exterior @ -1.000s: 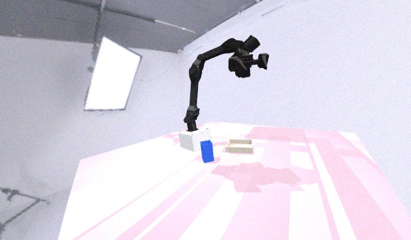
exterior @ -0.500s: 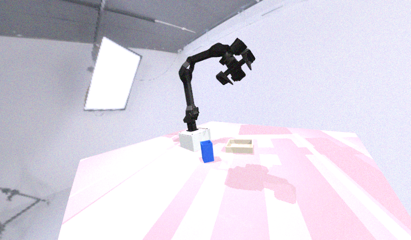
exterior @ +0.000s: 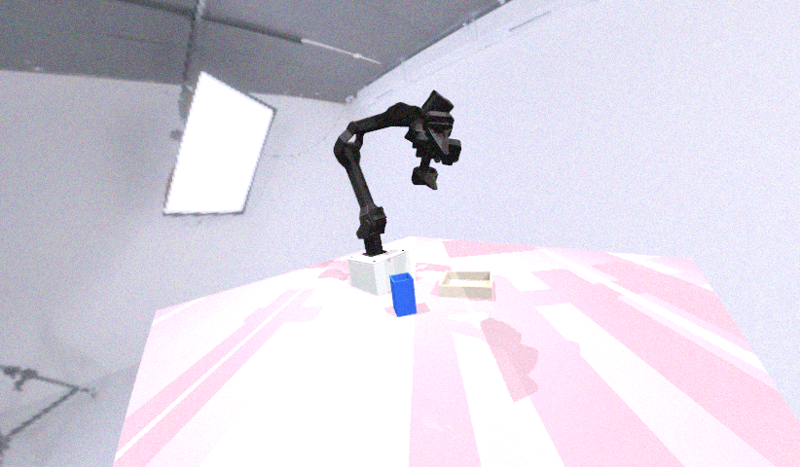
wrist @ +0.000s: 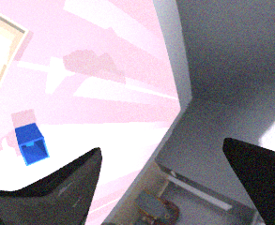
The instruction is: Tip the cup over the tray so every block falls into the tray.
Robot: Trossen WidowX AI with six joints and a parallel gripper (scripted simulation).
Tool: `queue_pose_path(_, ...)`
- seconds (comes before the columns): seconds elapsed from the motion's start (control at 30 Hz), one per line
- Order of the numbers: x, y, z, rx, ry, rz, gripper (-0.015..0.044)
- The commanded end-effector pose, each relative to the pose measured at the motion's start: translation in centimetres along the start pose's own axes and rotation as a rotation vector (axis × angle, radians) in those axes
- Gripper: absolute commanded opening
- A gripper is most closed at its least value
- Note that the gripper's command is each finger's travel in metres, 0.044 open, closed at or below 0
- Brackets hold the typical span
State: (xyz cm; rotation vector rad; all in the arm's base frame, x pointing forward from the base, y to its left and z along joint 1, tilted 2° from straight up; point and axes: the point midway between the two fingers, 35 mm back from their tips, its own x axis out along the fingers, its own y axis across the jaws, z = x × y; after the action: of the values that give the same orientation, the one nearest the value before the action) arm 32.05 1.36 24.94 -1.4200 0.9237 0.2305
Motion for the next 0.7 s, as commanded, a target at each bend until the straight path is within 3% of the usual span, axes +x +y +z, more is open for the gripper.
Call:
queue_pose_path(0.0, 0.6, 2.1, -1.4, 0.193, -0.003, 0.016, 0.044)
queue_pose_path(0.67, 3.2, 12.0, -6.4, 1.084, -0.012, 0.054, 0.044)
